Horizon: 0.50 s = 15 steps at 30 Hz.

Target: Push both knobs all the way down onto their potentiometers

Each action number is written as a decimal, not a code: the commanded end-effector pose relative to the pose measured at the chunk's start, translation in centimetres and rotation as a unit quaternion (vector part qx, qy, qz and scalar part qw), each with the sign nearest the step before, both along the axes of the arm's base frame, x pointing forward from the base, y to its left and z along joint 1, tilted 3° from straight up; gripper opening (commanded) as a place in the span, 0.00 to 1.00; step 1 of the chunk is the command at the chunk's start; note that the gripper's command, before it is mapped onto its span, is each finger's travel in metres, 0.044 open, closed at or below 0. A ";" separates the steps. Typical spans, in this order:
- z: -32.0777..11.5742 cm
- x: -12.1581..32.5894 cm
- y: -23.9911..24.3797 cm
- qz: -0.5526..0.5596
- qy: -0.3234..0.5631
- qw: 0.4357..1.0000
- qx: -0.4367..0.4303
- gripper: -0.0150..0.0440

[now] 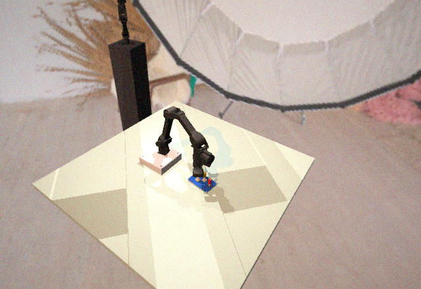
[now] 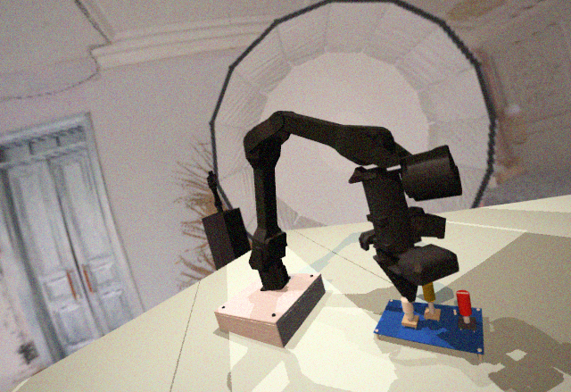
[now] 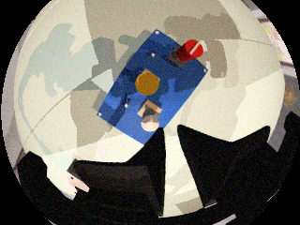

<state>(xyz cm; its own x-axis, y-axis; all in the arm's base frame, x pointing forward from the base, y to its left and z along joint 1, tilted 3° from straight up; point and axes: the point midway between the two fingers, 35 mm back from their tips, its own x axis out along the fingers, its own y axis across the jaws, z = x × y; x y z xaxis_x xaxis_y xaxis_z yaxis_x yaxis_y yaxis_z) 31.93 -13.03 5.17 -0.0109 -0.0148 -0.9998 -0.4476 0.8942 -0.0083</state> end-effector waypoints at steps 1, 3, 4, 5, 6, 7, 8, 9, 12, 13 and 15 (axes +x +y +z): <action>0.4 0.8 -0.5 0.057 -0.004 0.998 -0.006 0.25; 0.6 1.1 -0.5 0.092 -0.003 0.996 -0.005 0.25; 0.6 1.3 -0.5 0.109 -0.002 0.994 -0.005 0.25; 0.7 1.4 -0.5 0.126 -0.002 0.992 -0.004 0.25; 0.8 1.6 -0.5 0.143 -0.001 0.990 -0.003 0.25; 0.9 1.7 -0.5 0.161 -0.001 0.987 -0.003 0.25; 0.9 1.8 -0.5 0.178 -0.001 0.984 -0.002 0.25; 1.0 2.0 -0.5 0.195 0.000 0.981 -0.002 0.25; 1.2 2.4 -0.5 0.246 0.001 0.969 0.000 0.25; 1.3 2.6 -0.5 0.263 0.001 0.965 0.000 0.25; 1.5 2.8 -0.5 0.296 0.002 0.955 0.002 0.25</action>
